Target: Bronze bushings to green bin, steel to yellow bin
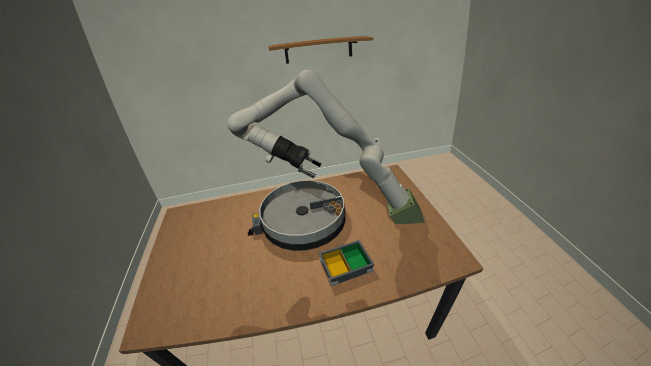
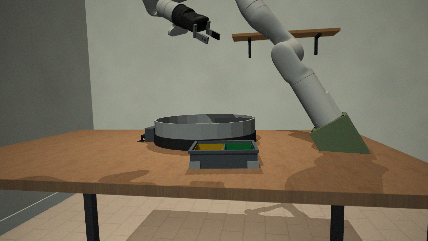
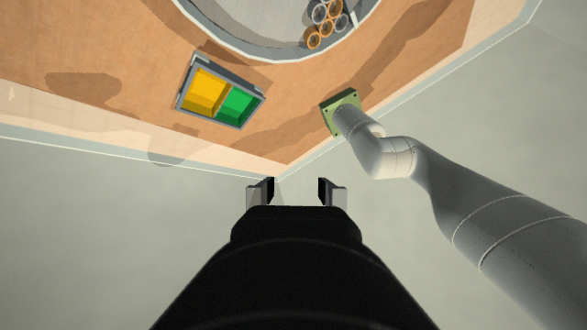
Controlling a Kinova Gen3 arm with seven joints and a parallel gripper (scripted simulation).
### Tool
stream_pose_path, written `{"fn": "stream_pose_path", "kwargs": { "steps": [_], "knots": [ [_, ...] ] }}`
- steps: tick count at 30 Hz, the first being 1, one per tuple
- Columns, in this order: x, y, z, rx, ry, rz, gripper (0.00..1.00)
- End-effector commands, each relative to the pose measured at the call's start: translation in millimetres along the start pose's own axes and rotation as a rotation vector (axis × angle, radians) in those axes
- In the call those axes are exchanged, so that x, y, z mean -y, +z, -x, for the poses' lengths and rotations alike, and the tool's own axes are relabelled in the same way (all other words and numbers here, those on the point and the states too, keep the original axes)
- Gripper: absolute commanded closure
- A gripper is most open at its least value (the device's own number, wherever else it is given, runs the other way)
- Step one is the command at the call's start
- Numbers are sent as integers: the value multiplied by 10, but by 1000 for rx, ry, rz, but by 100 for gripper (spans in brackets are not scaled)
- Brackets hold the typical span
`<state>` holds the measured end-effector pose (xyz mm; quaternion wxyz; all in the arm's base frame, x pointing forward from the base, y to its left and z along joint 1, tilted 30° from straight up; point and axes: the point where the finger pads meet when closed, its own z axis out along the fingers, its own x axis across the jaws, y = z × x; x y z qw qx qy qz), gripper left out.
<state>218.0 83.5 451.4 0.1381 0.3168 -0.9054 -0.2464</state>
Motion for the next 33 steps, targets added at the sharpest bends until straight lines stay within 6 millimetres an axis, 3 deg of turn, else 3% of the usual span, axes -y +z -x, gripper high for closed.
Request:
{"fn": "stream_pose_path", "kwargs": {
  "steps": [1, 4, 11, 17, 23, 27, 33],
  "knots": [
    [-89, -4, -30, 49, 12, -122, 0],
    [-89, -4, -30, 49, 12, -122, 0],
    [-78, -10, -30, 150, -13, -418, 0],
    [-80, -9, -31, 152, -13, -423, 0],
    [-58, -22, -30, 250, -36, -705, 0],
    [-71, -15, -33, 254, -37, -723, 0],
    [-64, -19, -34, 336, -57, -963, 0]
  ]
}}
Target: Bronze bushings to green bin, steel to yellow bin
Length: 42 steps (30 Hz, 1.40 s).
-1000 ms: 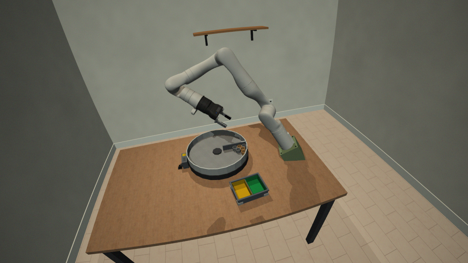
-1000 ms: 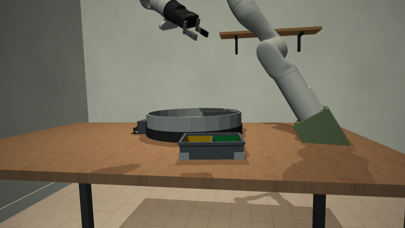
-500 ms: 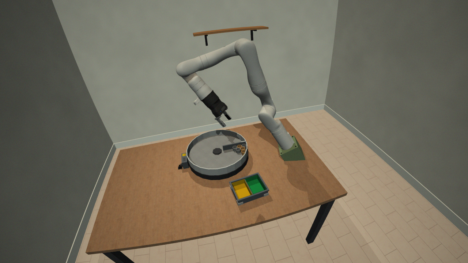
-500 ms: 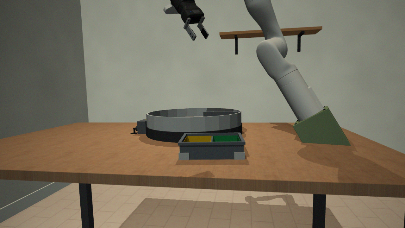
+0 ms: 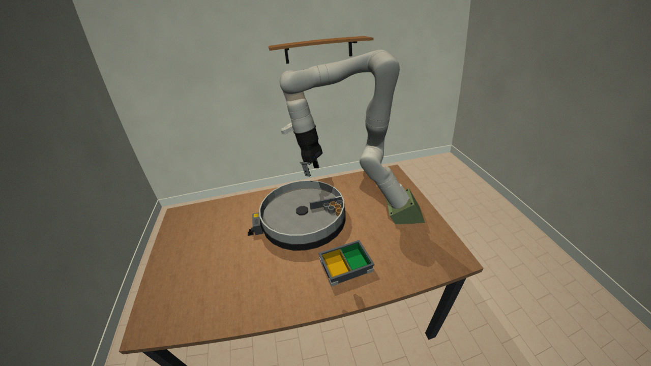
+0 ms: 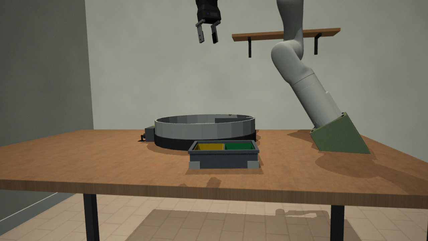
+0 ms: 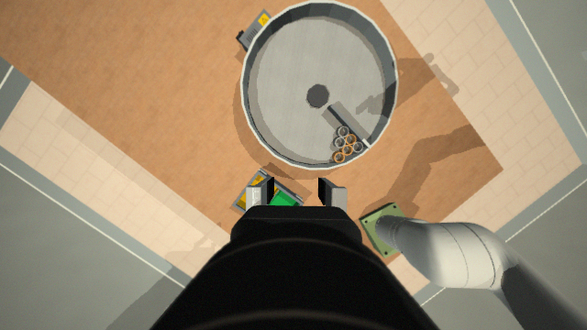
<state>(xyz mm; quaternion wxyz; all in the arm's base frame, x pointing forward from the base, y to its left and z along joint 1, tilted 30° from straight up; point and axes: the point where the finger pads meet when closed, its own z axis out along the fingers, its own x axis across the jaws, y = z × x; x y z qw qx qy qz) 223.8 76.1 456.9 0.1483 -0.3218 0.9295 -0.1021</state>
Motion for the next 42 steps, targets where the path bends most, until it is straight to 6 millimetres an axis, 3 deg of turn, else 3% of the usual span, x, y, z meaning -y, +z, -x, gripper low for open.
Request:
{"fn": "stream_pose_path", "kwargs": {
  "steps": [1, 42],
  "knots": [
    [-116, -40, -24, 47, -24, -149, 0],
    [-119, -36, -27, 50, -25, -161, 0]
  ]
}}
